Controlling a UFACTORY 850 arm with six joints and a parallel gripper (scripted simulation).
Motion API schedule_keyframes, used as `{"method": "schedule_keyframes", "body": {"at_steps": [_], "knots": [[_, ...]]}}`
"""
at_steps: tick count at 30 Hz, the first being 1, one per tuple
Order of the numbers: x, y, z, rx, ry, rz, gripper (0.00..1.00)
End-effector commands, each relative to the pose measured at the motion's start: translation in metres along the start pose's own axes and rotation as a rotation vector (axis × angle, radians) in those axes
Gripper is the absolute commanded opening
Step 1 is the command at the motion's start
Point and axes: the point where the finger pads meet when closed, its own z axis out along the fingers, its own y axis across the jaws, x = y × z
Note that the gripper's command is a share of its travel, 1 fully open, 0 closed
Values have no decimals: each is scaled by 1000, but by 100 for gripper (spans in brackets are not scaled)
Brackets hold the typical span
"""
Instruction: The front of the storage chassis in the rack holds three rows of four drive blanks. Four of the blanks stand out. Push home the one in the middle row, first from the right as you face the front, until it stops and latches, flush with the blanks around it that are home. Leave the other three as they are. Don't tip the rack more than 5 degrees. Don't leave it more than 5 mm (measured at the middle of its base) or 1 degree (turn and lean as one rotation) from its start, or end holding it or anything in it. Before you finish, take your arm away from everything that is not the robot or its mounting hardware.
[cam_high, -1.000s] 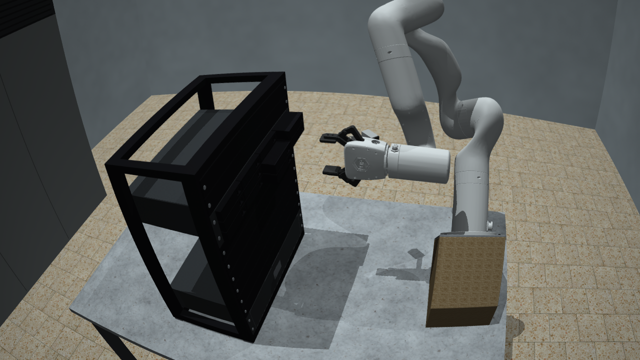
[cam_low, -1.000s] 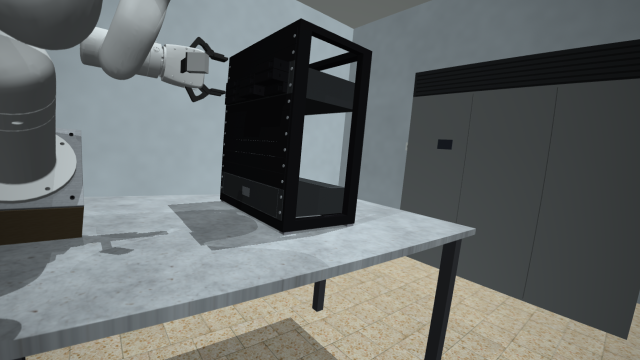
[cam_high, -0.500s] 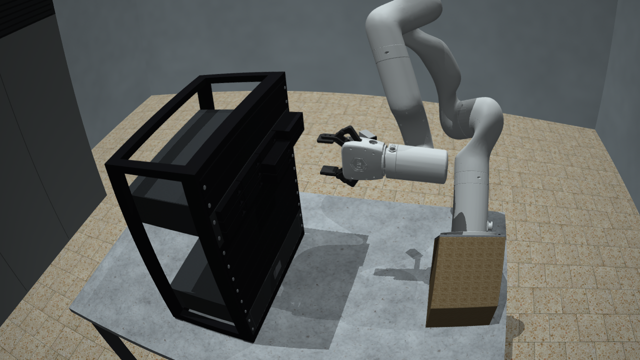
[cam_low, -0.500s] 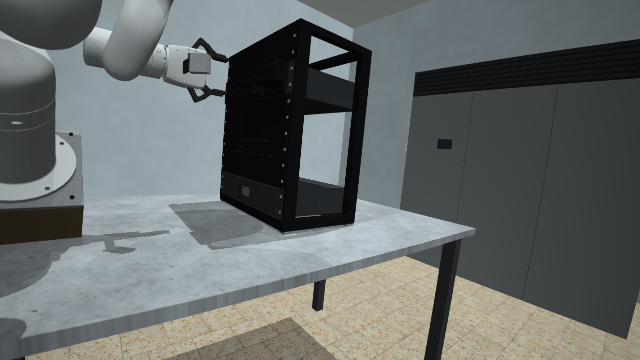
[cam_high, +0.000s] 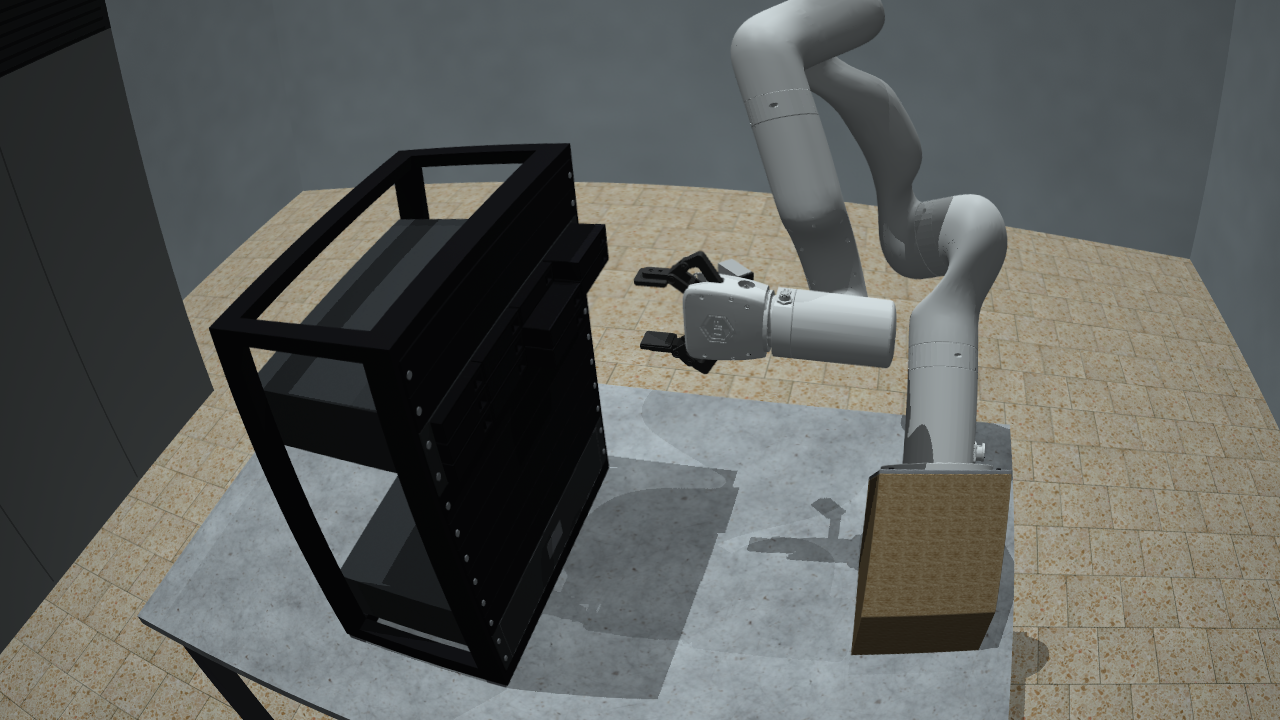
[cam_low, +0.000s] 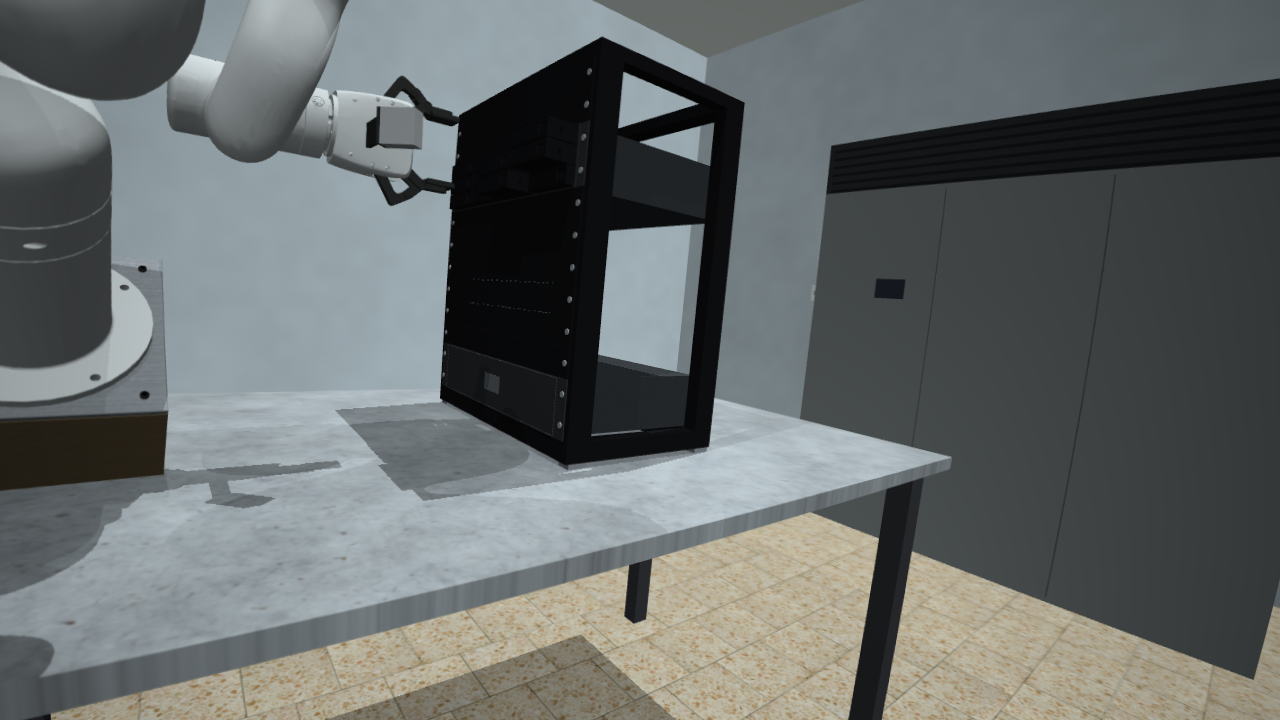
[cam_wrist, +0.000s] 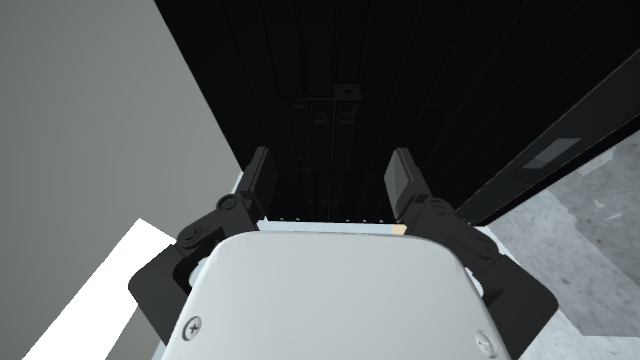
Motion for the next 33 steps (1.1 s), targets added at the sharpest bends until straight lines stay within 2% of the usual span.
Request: {"method": "schedule_keyframes", "body": {"at_steps": [1,23,24,33], "knots": [[0,-1,0,1,1,1,100],[0,-1,0,1,1,1,100],[0,-1,0,1,1,1,0],[0,-1,0,1,1,1,0]]}}
